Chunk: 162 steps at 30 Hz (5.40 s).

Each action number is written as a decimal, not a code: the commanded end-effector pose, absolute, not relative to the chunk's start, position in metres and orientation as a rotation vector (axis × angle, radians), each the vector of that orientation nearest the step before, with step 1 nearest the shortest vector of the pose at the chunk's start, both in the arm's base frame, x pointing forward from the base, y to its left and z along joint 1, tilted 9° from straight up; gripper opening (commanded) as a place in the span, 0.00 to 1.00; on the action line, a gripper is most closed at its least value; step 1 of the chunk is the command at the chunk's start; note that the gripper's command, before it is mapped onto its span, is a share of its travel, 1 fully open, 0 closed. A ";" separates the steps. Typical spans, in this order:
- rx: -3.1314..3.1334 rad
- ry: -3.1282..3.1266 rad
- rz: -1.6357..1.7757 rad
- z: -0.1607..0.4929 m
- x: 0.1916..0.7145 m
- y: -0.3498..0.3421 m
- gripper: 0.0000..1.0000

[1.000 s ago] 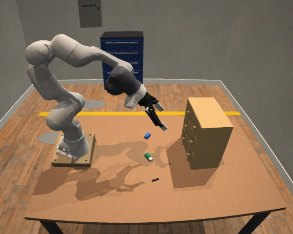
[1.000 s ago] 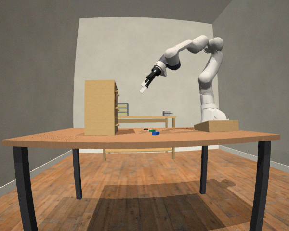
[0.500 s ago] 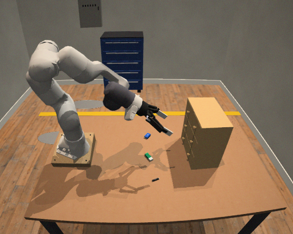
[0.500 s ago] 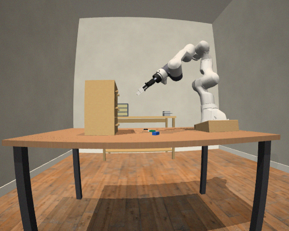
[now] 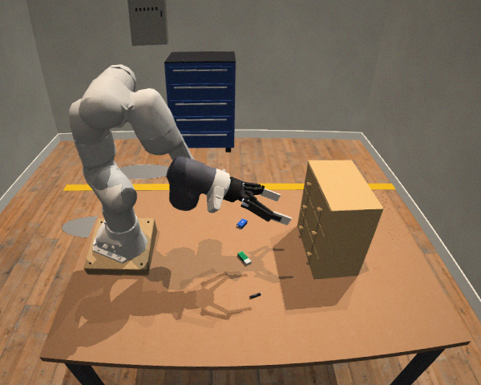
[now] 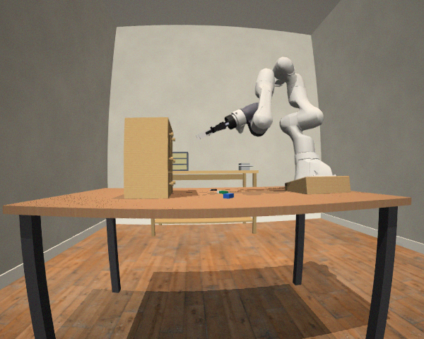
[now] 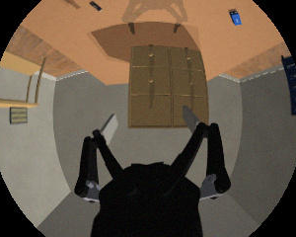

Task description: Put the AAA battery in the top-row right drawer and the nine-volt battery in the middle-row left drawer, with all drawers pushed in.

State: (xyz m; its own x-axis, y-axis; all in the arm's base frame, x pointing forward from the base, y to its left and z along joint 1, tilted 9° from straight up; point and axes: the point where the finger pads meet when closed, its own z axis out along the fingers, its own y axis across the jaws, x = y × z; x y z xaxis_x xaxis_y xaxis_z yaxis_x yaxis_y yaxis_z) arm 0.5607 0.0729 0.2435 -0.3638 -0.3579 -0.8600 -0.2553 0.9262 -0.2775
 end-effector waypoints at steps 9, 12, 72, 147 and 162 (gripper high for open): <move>-0.314 1.892 -0.010 0.255 0.567 0.081 1.00; -0.314 1.892 -0.010 0.255 0.567 0.081 0.20; -0.314 1.892 -0.010 0.235 0.631 0.091 0.20; -0.314 1.892 -0.010 0.234 0.631 0.092 0.20; -0.314 1.892 -0.010 0.234 0.632 0.092 0.20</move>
